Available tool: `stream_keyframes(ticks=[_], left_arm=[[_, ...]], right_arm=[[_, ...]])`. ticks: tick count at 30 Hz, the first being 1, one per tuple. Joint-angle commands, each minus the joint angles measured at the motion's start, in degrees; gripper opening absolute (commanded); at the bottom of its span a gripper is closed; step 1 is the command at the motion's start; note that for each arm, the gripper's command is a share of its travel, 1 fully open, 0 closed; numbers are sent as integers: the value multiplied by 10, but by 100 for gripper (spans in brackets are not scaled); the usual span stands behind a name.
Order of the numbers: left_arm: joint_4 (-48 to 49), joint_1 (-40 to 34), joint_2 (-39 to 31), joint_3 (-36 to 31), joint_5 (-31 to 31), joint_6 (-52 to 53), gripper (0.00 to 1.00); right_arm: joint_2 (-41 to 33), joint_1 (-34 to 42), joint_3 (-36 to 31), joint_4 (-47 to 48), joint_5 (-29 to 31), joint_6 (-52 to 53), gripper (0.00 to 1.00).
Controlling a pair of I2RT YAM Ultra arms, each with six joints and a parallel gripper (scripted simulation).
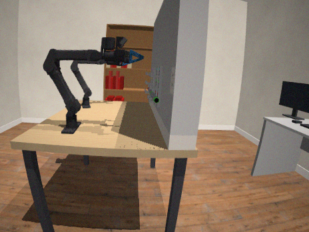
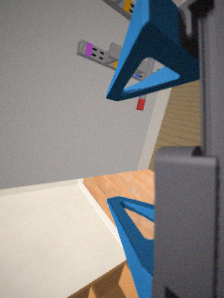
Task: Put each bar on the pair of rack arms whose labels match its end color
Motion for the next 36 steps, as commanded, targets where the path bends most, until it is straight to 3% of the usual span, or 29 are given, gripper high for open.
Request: stream_keyframes(ticks=[1,17,36], left_arm=[[6,0,-6,10,0,0,100],[6,0,-6,10,0,0,100],[79,-68,-6,-68,-46,117,100]], right_arm=[[-6,0,9,3,0,0,100],[-6,0,9,3,0,0,100],[-11,61,-50,34,65,-117,100]])
